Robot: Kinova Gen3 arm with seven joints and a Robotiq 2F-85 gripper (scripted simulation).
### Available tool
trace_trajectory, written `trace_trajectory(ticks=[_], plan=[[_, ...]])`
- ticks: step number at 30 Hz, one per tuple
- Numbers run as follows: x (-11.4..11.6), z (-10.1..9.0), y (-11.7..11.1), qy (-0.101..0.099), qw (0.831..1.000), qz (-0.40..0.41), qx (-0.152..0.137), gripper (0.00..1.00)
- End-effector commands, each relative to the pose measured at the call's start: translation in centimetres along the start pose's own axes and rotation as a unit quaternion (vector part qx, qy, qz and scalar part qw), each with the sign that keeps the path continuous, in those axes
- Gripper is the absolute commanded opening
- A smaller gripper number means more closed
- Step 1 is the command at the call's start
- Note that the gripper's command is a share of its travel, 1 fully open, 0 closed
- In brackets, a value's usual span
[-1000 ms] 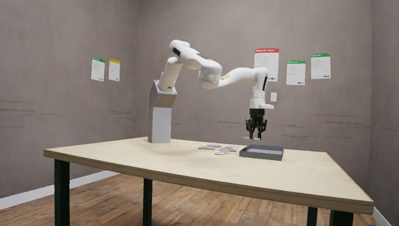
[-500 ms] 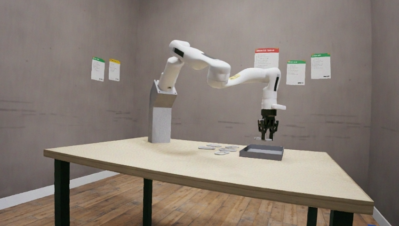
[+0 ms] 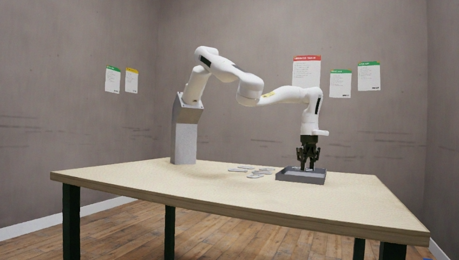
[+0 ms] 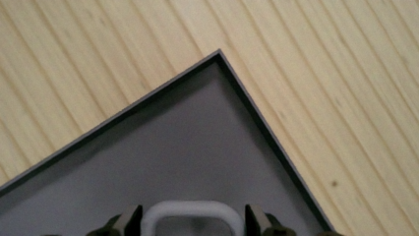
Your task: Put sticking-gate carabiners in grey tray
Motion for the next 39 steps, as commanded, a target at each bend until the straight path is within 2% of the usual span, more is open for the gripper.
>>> trace_trajectory(ticks=[1,3,4,37,38,39], plan=[[-0.1,0.0,0.0,-0.001,1.000,0.000,0.000,0.00],[-0.1,0.0,0.0,-0.001,1.000,0.000,0.000,0.00],[-0.4,3.6,-0.1,-0.001,1.000,0.000,0.001,0.00],[-0.4,3.8,0.0,0.000,1.000,0.000,0.001,0.00],[-0.4,3.8,0.0,0.000,1.000,0.000,0.001,1.00],[-0.4,3.8,0.0,0.000,1.000,0.000,0.001,1.00]])
Point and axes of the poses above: the point where the finger pads meet when closed, its own z axis out along the fingers, its own x axis across the jaws, y = z × x, the point moved 6 cm from there along -z, back along the fingers, and after that the axes turned 1 degree about -z, right-handed, at the moved point
